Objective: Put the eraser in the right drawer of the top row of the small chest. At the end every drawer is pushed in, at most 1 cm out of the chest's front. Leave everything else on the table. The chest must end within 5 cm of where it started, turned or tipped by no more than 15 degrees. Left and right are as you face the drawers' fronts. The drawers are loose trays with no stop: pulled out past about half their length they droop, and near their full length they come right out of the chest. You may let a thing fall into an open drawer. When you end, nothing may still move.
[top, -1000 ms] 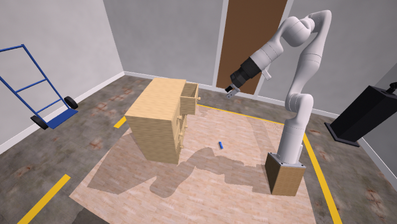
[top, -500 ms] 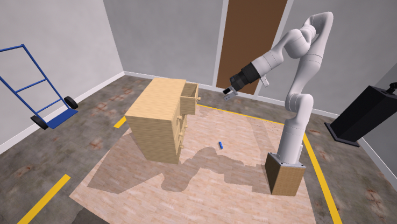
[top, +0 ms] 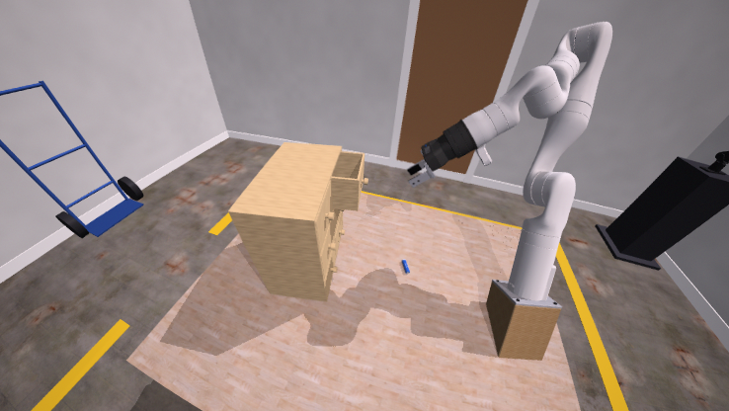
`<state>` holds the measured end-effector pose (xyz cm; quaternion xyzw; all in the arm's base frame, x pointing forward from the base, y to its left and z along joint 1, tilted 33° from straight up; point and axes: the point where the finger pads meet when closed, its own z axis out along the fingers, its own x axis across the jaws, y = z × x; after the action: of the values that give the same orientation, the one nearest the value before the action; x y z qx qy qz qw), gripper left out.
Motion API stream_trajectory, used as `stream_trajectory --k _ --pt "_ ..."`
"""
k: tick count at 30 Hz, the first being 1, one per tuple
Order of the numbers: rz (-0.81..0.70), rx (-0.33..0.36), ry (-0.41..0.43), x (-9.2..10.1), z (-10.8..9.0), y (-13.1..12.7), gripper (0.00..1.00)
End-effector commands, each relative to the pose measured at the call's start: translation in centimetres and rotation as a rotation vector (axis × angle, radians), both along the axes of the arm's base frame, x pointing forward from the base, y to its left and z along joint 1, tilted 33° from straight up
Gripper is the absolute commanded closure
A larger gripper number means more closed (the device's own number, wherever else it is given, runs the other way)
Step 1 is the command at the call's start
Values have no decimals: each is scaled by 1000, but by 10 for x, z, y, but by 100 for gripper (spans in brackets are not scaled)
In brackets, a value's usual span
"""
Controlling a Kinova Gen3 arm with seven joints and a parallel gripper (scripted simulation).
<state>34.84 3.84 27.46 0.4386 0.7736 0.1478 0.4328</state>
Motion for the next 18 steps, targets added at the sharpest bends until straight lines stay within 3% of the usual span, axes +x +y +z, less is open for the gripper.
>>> stream_trajectory --k 1,18 --pt "3 -1 -4 0 -1 -1 0" --pt "18 6 -24 2 -4 -2 0"
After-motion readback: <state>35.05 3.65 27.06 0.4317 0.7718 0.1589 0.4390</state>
